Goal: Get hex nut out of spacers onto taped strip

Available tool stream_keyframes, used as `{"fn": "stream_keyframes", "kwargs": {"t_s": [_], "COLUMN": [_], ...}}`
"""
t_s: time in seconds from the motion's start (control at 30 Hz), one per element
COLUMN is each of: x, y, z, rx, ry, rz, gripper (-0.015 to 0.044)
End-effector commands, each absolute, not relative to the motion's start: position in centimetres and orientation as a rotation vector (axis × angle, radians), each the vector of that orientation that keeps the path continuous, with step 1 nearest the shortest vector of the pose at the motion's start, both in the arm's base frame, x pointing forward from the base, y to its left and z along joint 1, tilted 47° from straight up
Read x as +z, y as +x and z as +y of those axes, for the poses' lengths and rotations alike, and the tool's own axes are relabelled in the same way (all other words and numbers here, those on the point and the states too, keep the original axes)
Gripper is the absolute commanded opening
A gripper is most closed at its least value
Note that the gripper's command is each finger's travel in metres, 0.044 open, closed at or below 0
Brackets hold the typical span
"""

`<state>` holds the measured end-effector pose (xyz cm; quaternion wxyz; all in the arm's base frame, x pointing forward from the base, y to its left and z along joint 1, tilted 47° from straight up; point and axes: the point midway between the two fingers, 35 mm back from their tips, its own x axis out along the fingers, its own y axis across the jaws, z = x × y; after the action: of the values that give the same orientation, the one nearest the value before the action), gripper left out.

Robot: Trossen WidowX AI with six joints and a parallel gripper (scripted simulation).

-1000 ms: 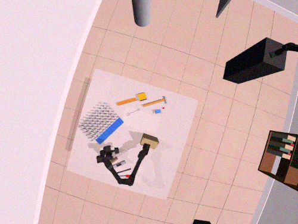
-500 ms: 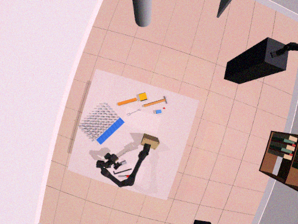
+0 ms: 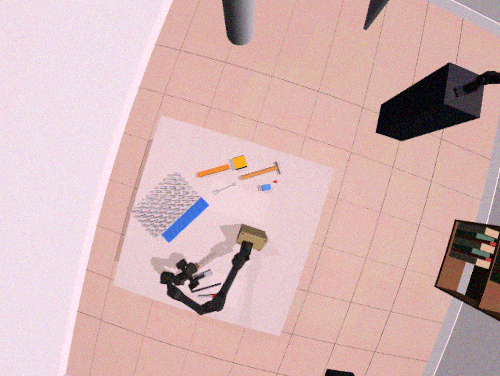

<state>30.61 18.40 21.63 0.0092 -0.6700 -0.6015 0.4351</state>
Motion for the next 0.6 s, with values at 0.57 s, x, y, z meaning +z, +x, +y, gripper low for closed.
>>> {"fn": "stream_keyframes", "kwargs": {"t_s": [0.57], "x": [21.88], "y": [30.77], "z": [18.53], "rx": [1.361], "ry": [-2.085], "rz": [-1.872], "gripper": [0.028]}}
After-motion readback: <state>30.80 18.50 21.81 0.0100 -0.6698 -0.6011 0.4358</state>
